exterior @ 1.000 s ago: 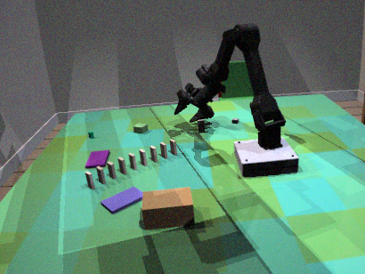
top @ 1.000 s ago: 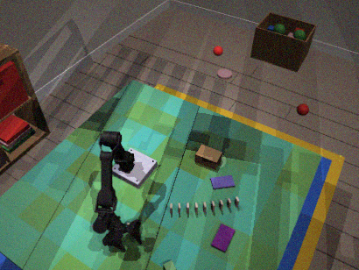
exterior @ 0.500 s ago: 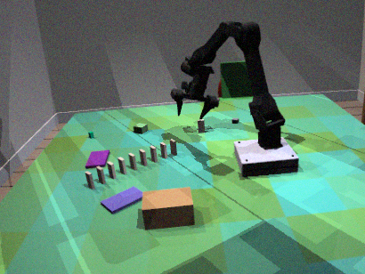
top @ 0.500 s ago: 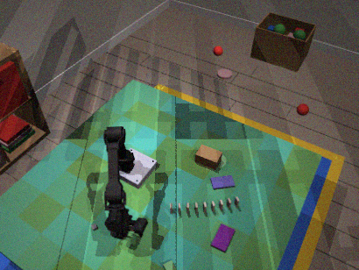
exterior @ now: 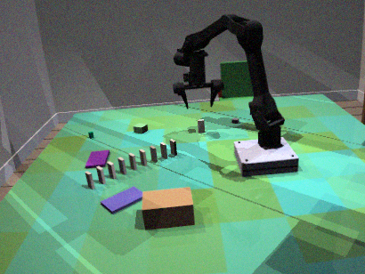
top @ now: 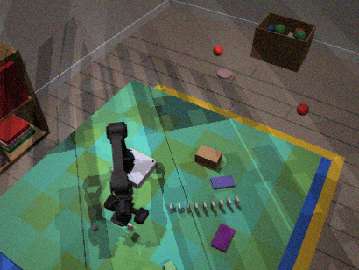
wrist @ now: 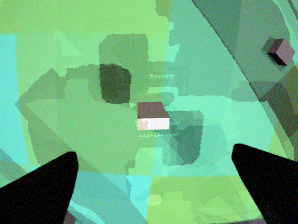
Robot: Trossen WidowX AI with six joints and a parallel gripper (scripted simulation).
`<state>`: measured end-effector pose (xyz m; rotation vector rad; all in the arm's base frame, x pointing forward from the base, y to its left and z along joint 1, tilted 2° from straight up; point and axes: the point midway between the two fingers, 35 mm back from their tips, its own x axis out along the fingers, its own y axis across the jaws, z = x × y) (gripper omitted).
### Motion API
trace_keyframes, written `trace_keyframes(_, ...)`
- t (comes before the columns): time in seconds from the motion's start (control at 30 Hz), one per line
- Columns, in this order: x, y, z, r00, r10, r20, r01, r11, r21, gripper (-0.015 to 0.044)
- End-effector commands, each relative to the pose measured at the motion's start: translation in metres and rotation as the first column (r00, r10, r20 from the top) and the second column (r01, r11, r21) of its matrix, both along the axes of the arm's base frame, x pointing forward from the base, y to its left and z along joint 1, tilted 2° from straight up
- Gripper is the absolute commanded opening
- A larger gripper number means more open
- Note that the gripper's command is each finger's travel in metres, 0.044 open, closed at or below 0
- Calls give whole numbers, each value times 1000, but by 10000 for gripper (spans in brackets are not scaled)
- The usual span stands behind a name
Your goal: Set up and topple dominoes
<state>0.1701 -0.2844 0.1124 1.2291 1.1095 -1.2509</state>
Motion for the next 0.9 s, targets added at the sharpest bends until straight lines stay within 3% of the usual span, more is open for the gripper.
trace_keyframes(0.0, 0, 0, -7, 1000, -7, -13, 7, 1000, -1, 440)
trace_keyframes(0.23, 0, -2, -59, 1000, -7, -14, 7, 1000, -1, 440)
trace_keyframes(0.73, 0, -3, -76, 1000, -7, -14, 7, 1000, -1, 440)
trace_keyframes(0.87, 0, -3, -76, 1000, -7, -14, 7, 1000, -1, 335)
